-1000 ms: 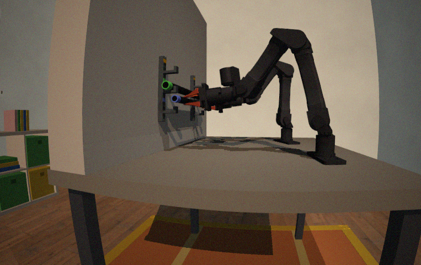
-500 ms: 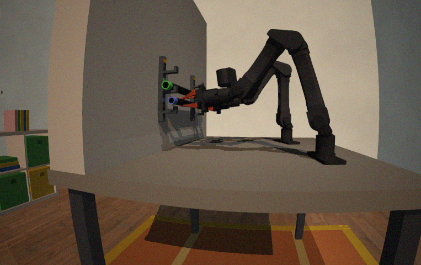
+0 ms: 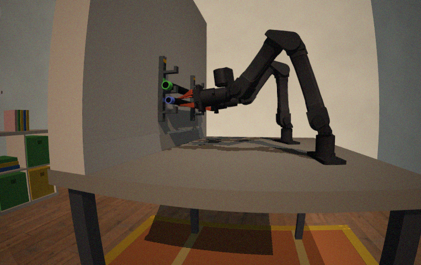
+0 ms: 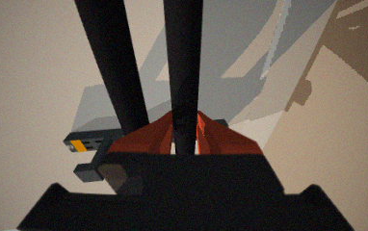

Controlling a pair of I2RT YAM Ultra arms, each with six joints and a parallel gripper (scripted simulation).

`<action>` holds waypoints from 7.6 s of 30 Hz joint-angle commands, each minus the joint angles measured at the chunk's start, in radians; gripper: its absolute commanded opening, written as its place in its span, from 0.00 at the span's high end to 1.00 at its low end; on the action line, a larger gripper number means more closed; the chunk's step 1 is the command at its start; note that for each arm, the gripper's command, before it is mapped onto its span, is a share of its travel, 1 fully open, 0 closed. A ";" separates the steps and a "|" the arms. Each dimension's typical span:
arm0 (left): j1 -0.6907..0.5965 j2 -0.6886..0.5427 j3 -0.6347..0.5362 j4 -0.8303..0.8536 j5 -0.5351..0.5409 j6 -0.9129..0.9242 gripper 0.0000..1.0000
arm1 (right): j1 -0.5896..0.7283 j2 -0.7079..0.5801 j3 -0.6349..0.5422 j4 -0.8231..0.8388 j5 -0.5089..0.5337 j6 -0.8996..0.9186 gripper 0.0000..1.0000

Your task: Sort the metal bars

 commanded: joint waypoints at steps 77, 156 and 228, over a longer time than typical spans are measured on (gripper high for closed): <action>0.020 0.194 0.008 0.328 0.010 0.044 0.98 | -0.023 0.250 -0.015 0.405 -0.010 -0.027 0.97; -0.013 0.113 -0.131 0.387 -0.023 0.044 0.30 | 0.005 0.159 -0.145 0.446 0.019 -0.027 0.30; -0.070 -0.002 -0.312 0.454 -0.080 0.044 0.15 | 0.059 0.015 -0.317 0.475 0.072 -0.027 0.14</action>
